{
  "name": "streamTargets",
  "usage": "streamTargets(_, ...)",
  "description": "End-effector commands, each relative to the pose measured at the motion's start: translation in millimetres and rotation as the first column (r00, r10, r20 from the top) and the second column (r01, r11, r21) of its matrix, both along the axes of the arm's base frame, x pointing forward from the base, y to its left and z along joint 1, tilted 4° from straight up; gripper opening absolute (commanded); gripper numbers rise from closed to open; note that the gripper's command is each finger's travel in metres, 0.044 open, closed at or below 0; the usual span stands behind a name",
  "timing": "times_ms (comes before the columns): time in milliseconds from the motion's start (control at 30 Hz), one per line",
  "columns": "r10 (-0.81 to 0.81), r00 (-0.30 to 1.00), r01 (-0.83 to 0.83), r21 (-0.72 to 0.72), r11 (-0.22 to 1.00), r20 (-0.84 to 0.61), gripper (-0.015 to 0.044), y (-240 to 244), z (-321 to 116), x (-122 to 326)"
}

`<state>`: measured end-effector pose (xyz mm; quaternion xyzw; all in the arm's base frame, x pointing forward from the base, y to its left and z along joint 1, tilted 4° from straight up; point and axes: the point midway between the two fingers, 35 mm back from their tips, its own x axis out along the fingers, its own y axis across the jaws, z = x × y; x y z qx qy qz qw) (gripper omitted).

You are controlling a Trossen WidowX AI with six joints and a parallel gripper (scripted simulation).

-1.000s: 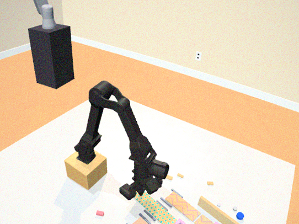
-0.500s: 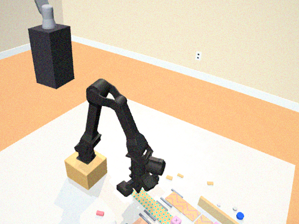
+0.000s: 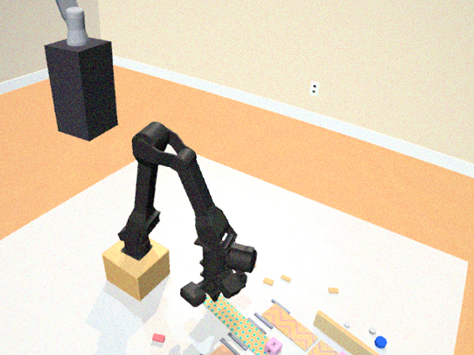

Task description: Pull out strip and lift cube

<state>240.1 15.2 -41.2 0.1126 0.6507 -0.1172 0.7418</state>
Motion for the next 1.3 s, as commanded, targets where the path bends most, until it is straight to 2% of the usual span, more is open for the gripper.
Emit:
streamTargets(0,0.001,0.999,-0.001,0.002,1.000,-0.041,0.0000,2.2,-6.9,-16.6)
streamTargets(567,0.001,0.999,-0.001,0.002,1.000,-0.043,0.0000,9.0,-8.8,-34.5)
streamTargets(1267,0.001,0.999,-0.001,0.002,1.000,-0.043,0.0000,9.0,-8.8,-34.7)
